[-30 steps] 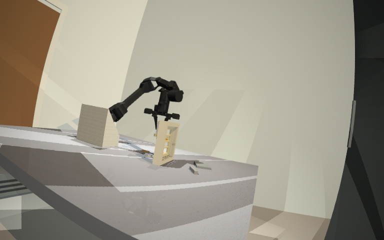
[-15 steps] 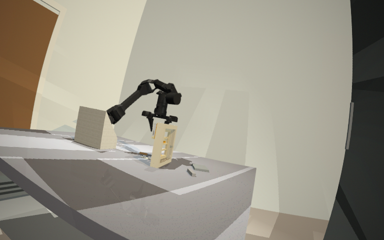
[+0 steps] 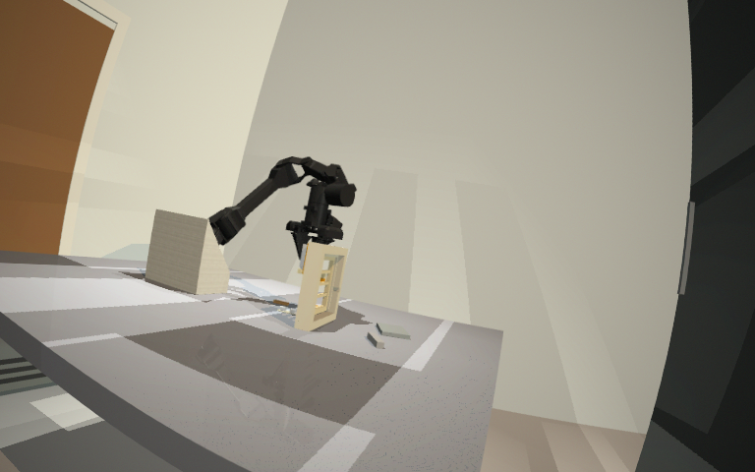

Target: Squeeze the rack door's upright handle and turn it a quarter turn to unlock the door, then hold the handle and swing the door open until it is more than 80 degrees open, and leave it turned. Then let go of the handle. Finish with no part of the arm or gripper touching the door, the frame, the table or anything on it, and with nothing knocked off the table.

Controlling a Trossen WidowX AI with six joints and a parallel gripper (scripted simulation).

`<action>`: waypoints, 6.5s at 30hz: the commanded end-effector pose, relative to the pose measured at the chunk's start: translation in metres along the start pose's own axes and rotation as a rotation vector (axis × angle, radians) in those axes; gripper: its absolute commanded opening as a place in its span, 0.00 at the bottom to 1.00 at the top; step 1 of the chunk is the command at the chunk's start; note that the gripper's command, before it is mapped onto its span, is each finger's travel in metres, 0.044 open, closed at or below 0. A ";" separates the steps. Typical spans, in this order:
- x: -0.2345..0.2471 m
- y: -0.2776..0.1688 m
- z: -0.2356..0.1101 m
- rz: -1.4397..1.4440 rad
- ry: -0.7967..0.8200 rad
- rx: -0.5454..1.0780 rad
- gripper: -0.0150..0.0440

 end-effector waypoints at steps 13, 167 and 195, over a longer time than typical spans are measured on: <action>0.000 0.000 0.000 0.813 -0.001 0.001 0.75; -0.003 -0.153 0.000 1.383 -0.008 0.006 0.29; -0.049 -0.205 -0.002 0.944 -0.010 0.008 0.29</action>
Point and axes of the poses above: the point midway between the two fingers, 35 mm back from their tips, its own z axis out along the fingers, its own x axis across the jaws, y = z × x, the point moved 9 cm from there along -z, back along the fingers, and after that the axes turned 10 degrees about z, right-handed, at the moved point
